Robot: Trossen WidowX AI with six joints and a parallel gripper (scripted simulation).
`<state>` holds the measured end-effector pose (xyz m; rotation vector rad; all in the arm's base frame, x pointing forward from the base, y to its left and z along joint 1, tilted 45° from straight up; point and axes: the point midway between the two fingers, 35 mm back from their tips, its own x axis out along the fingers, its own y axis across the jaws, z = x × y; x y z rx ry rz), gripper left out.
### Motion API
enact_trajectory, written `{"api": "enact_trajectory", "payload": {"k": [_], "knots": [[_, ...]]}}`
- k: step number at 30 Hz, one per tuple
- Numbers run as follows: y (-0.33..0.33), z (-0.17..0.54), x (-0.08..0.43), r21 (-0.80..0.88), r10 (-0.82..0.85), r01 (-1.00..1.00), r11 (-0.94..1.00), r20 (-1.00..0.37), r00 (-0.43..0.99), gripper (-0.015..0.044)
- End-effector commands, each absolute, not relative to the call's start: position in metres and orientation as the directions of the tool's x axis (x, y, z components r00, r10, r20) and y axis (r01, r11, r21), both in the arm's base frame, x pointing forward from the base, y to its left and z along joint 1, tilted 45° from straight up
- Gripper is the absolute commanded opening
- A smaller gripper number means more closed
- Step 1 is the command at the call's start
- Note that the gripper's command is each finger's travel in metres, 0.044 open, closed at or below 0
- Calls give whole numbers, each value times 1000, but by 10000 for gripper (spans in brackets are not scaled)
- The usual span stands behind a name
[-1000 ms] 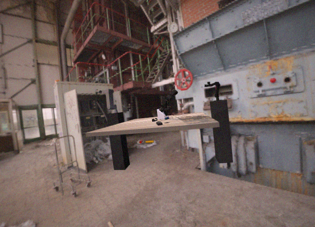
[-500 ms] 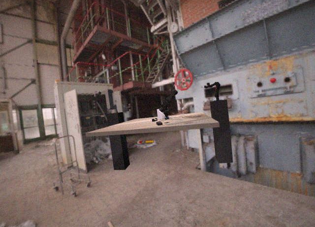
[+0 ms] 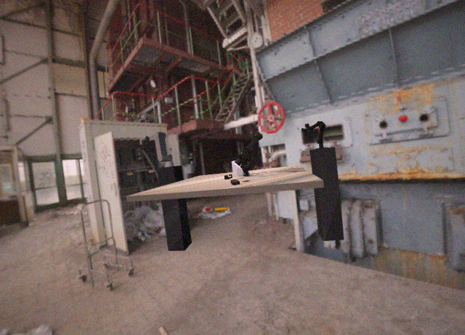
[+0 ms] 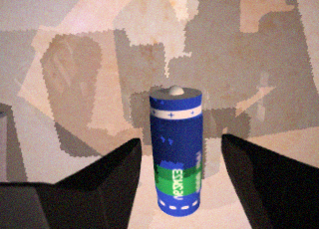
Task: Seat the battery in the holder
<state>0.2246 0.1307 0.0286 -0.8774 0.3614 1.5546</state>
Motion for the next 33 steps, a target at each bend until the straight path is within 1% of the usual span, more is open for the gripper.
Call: {"api": "enact_trajectory", "payload": {"k": [1,10,13,20,24,26,29,33], "knots": [[131,26,223,-246,704,-949,-198,-709,37,141],[131,26,223,-246,704,-949,-198,-709,37,84],[130,27,223,-246,704,-949,-198,-709,37,84],[99,58,222,-245,702,-949,-198,-711,37,84],[95,61,222,-238,702,-952,-190,-711,38,84],[91,59,227,-181,700,-975,-128,-713,41,84],[80,54,238,-46,695,-999,17,-718,45,84],[65,46,251,136,689,-969,208,-723,46,84]]}}
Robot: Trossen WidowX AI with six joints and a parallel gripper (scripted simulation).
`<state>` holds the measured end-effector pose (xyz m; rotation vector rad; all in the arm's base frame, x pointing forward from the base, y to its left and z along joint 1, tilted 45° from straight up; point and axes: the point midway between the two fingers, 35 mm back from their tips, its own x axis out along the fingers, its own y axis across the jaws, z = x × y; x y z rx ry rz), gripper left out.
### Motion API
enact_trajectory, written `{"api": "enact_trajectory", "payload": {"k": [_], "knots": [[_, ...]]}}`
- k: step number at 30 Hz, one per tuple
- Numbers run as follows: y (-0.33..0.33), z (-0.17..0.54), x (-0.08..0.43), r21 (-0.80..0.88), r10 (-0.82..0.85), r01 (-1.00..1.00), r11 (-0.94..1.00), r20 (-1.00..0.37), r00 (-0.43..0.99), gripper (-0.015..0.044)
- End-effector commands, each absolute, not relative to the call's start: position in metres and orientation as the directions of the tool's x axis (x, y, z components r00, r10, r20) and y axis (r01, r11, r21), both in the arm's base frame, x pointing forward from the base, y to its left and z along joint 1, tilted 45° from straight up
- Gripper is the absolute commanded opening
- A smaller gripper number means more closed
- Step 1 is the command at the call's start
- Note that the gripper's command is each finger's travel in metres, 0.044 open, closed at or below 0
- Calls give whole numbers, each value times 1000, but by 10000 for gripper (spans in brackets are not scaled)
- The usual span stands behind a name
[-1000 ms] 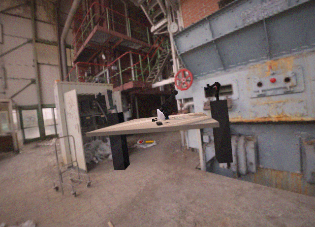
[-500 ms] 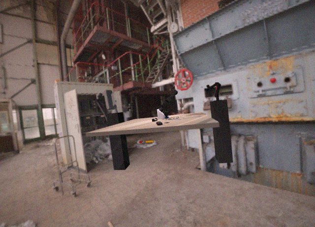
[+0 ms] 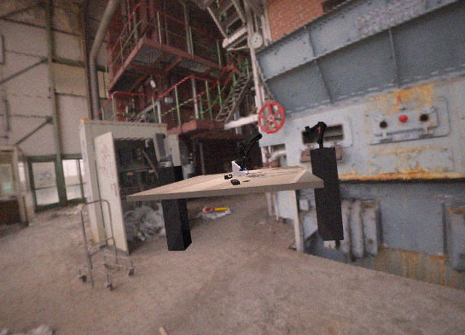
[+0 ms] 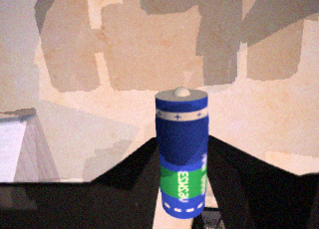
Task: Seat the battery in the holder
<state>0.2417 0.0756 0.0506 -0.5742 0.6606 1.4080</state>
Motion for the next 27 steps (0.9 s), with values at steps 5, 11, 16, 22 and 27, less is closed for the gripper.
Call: {"api": "enact_trajectory", "payload": {"k": [5,11,16,22,27], "knots": [[45,35,263,336,680,-841,424,-732,50,84],[20,18,277,533,677,-575,621,-735,50,84],[-2,3,286,636,675,-286,716,-736,54,84],[-28,-18,292,675,674,94,732,-737,43,84],[-38,-27,294,663,676,249,706,-736,40,84]]}}
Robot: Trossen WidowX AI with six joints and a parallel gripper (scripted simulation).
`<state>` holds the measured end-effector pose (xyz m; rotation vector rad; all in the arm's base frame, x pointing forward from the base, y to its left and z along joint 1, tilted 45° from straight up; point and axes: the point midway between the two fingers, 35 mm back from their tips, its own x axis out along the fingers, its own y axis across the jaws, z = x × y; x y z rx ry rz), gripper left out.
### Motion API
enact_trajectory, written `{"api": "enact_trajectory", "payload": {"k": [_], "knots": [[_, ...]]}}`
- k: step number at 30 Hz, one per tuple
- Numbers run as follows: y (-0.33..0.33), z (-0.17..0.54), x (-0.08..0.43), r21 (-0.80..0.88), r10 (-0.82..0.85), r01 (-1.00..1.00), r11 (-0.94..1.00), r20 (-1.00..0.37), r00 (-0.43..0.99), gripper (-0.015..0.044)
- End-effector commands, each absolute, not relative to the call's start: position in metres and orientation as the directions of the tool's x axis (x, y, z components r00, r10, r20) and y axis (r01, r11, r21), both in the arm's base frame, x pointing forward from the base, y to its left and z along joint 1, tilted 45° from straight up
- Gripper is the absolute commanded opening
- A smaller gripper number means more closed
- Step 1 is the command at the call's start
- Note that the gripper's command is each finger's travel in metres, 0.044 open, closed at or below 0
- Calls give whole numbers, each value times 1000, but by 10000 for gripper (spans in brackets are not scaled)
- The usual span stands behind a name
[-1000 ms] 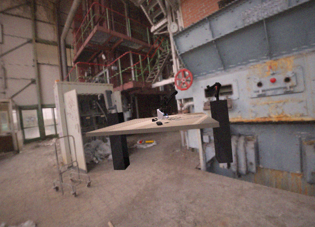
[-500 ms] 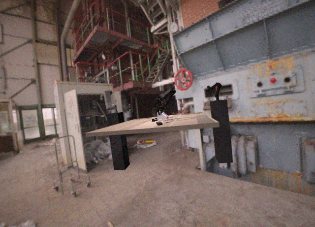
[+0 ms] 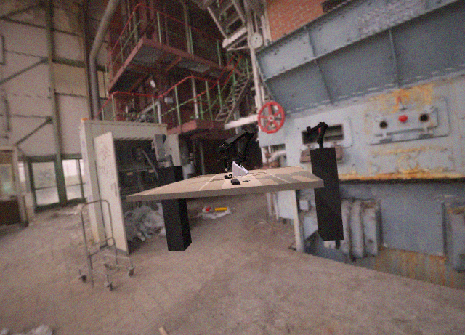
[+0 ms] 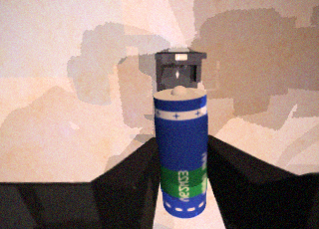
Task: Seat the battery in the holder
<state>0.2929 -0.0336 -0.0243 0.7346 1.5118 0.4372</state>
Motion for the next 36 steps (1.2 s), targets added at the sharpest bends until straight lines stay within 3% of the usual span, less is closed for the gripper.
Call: {"api": "enact_trajectory", "payload": {"k": [1,36], "knots": [[-38,-27,294,663,676,249,706,-736,40,84],[-7,-59,301,638,567,253,727,-766,302,84]]}}
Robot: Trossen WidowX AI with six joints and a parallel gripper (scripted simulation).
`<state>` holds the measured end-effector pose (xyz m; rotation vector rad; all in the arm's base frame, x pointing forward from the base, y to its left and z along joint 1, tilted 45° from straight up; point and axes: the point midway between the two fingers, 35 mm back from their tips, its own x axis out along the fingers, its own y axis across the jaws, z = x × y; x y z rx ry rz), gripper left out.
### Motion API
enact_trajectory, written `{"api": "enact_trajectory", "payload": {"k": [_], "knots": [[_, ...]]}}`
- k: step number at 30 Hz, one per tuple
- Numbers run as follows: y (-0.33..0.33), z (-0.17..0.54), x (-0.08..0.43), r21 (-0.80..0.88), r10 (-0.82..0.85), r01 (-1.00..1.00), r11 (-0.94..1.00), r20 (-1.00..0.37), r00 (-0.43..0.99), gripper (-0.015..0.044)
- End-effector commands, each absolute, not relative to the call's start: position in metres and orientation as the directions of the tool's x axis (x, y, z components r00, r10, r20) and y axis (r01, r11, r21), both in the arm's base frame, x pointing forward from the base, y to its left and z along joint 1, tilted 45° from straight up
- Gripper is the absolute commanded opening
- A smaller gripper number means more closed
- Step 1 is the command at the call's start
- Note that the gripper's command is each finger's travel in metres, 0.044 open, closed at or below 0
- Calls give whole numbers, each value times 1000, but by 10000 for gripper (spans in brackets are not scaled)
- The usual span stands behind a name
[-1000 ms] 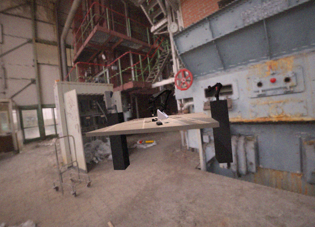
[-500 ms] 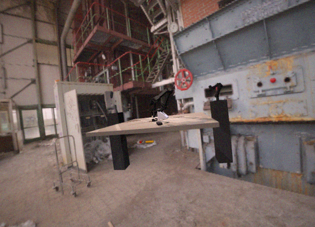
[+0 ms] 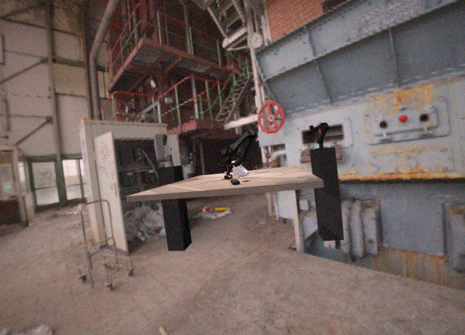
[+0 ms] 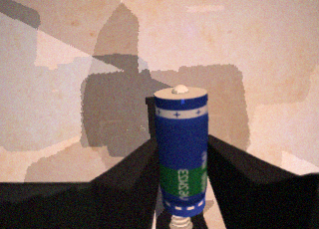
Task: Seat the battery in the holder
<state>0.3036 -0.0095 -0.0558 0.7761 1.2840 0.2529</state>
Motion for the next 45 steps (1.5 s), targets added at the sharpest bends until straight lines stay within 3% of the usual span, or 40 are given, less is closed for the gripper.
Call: {"api": "enact_trajectory", "payload": {"k": [1,45], "knots": [[-7,-59,301,637,564,253,728,-766,307,84],[6,-67,293,626,457,279,728,-747,482,84]]}}
